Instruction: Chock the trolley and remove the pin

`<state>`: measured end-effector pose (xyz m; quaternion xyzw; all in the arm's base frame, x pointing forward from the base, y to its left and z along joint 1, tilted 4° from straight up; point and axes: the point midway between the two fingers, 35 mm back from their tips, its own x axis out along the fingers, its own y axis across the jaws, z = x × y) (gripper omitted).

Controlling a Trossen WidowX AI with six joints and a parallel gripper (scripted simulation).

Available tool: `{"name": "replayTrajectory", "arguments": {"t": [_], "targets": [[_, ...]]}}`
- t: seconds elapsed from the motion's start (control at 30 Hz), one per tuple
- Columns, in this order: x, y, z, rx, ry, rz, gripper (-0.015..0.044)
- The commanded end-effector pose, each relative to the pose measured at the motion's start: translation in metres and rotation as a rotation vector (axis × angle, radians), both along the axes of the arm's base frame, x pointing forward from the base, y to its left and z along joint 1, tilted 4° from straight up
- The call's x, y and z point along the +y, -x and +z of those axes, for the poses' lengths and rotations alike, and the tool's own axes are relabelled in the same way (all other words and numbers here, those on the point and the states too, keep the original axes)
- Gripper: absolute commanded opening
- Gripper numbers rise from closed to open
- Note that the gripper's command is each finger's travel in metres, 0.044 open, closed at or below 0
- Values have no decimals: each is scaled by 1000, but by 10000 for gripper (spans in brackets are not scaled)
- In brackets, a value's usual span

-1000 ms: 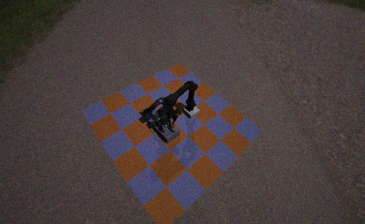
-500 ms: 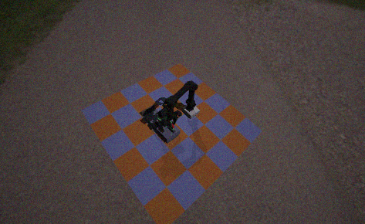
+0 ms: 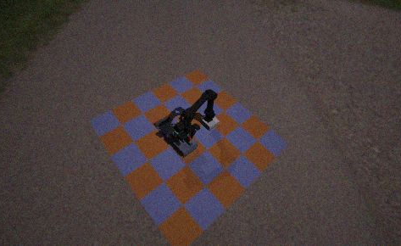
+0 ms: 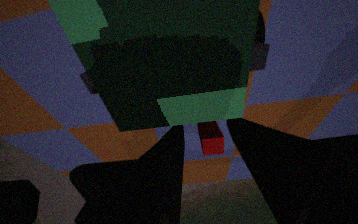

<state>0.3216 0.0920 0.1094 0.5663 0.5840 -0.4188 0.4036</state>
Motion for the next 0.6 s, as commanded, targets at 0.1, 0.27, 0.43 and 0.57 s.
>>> {"name": "replayTrajectory", "arguments": {"t": [0.1, 0.27, 0.43, 0.57], "targets": [[5, 1, -9, 4, -6, -5, 190], [3, 1, -7, 1, 0, 0, 85], [3, 1, -7, 1, 0, 0, 32], [3, 1, -7, 1, 0, 0, 5]]}}
